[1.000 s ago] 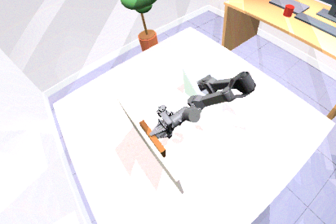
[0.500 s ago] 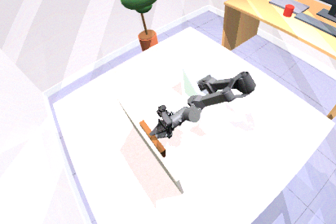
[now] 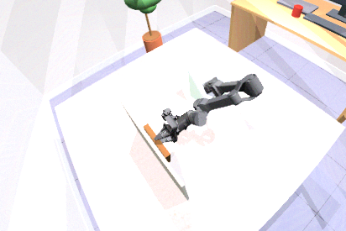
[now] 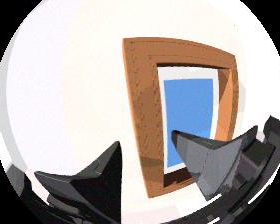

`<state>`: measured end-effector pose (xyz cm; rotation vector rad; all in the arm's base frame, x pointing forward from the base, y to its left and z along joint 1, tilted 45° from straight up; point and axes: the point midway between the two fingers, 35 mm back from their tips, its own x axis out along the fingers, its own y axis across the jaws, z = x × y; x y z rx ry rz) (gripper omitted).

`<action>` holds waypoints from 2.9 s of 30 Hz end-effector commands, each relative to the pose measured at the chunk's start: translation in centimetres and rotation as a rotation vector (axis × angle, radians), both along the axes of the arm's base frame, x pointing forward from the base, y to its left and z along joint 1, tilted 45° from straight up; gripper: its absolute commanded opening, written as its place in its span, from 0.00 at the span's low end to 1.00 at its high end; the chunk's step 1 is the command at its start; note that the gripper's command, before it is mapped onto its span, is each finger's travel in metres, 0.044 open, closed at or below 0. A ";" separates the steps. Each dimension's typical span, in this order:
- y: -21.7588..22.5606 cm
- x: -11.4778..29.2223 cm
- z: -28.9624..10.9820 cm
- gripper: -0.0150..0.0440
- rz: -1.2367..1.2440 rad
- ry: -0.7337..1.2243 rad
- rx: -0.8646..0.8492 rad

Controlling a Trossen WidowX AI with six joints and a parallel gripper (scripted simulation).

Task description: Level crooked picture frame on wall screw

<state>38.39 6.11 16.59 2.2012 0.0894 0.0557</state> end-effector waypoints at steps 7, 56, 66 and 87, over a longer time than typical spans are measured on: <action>0.1 0.0 0.0 0.56 0.004 0.000 0.005; -0.4 0.0 0.5 0.25 0.004 0.000 0.005; -0.4 0.0 0.6 0.25 0.004 0.000 0.005; -0.4 0.0 0.4 0.25 0.004 0.000 0.005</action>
